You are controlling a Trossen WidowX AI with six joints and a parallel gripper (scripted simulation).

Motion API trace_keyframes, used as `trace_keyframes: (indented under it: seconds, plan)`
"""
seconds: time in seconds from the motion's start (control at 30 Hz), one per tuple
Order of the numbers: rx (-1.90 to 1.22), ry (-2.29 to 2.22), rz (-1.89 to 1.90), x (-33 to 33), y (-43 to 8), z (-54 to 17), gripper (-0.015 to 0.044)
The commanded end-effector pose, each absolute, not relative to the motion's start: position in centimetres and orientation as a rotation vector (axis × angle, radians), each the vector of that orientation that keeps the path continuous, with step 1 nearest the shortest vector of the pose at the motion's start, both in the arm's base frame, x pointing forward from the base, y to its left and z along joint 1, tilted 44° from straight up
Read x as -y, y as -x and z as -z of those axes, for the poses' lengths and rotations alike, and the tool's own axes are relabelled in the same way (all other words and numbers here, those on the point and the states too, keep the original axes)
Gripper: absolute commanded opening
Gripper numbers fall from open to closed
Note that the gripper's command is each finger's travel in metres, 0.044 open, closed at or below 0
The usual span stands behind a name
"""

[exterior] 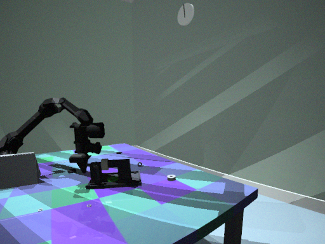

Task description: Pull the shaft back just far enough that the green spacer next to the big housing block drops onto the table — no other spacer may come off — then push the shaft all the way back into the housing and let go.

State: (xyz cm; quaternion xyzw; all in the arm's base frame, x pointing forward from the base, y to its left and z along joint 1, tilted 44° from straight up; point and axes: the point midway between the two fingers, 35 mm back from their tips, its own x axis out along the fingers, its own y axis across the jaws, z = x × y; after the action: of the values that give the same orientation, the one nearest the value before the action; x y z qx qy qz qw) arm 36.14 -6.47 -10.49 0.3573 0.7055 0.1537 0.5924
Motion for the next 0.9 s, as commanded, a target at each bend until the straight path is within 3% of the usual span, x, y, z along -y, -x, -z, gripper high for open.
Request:
trace_keyframes:
  seconds: [0.0, 0.87]
  plan:
    - [-1.630, -0.828, -0.356, 6.63, -36.60, 10.43, 0.0000]
    - [-1.630, -0.828, -0.356, 6.78, -37.31, 10.59, 0.0000]
